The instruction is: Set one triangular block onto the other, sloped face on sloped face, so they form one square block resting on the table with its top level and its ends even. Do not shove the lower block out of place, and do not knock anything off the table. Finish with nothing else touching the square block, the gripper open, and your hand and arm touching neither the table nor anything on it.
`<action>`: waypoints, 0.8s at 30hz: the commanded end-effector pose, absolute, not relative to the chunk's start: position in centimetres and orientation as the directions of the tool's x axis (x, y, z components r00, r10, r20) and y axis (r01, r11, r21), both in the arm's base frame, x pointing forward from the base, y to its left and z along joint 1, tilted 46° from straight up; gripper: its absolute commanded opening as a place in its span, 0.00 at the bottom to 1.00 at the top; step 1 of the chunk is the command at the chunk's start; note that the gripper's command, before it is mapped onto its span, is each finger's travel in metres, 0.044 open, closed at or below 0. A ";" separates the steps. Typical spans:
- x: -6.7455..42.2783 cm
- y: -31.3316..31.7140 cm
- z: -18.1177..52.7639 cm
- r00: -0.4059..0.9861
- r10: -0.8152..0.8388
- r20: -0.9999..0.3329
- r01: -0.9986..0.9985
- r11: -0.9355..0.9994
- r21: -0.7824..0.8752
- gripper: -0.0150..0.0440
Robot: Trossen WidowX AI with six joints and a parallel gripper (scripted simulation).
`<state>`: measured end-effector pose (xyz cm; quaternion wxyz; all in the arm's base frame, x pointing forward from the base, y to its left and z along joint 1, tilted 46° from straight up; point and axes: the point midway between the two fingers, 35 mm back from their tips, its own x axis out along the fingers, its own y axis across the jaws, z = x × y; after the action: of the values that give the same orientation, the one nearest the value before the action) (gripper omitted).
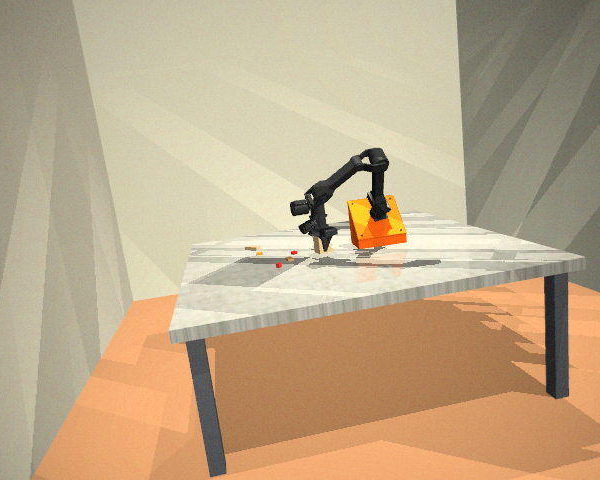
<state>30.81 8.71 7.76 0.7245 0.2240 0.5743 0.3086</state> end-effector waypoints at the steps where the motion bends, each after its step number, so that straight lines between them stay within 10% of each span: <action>1: 30.8 8.7 7.7 0.148 0.705 -0.694 -0.158 0.709 0.687 0.25; 24: 30.8 8.7 7.7 0.148 0.707 -0.692 0.474 0.563 0.677 0.25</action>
<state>30.79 8.67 7.70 0.6214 0.4336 0.6416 0.1191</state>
